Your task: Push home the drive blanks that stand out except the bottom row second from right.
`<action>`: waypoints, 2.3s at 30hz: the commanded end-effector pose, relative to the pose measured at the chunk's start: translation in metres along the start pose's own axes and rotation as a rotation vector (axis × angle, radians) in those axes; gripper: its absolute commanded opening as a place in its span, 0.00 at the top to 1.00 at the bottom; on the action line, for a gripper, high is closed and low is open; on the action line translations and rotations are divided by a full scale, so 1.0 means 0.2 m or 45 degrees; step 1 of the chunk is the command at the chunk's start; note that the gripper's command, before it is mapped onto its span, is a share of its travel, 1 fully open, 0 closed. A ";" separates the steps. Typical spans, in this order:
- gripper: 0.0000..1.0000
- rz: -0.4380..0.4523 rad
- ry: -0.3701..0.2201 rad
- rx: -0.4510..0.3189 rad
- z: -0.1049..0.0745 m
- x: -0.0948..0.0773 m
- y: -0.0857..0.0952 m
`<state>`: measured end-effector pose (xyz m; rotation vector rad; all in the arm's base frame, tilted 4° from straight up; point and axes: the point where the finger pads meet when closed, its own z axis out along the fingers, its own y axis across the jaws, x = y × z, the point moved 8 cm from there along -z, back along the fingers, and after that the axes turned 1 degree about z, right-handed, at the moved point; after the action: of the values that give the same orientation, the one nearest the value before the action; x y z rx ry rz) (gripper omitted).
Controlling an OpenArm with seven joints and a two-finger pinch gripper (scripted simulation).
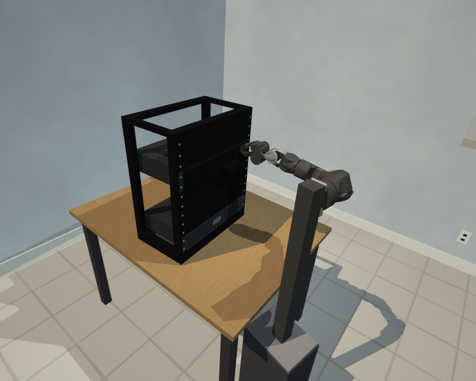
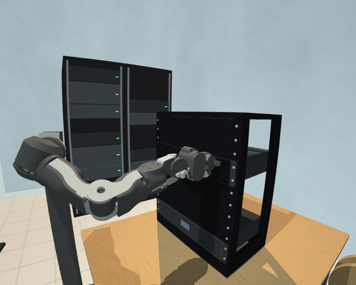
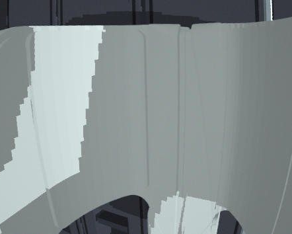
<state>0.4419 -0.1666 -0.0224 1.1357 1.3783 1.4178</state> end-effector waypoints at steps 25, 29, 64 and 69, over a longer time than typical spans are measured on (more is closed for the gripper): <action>1.00 0.006 0.024 -0.079 -0.01 0.04 0.07; 1.00 0.006 0.024 -0.079 -0.06 0.03 0.07; 1.00 0.005 0.020 -0.080 -0.53 0.02 0.05; 1.00 0.005 0.020 -0.080 -0.53 0.02 0.05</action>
<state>0.3390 -0.1869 -0.0138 1.0926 1.3472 1.4629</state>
